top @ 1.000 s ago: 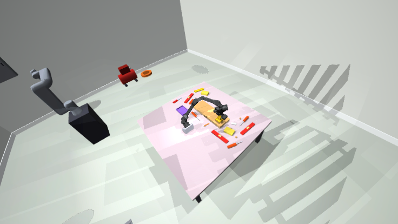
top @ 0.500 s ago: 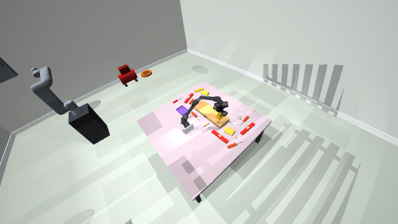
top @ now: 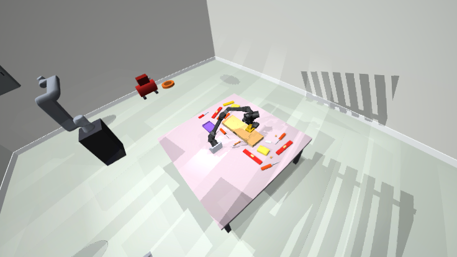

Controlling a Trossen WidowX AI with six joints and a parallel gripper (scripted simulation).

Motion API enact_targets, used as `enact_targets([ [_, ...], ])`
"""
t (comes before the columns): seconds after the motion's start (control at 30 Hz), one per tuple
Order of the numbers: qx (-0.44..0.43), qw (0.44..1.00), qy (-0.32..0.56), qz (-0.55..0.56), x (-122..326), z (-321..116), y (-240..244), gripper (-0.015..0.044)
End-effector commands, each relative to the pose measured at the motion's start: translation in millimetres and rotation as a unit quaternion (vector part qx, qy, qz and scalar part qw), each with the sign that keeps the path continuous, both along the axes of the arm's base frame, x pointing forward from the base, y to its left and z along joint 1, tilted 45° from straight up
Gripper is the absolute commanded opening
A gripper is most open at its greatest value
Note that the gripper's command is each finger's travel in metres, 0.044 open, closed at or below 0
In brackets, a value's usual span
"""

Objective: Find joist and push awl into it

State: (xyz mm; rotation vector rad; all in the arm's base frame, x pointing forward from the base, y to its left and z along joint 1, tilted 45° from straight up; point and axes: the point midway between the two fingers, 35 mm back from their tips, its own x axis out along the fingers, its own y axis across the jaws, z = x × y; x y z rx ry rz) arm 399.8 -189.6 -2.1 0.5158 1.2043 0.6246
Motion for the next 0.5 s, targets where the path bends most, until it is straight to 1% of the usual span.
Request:
enact_targets([
  [0.0, -0.008, 0.999, -0.026, 0.021, 6.8, 26.4, 15.9, 0.0],
  [0.47, -0.021, 0.989, -0.098, 0.104, 12.7, 100.6, 88.2, 0.0],
])
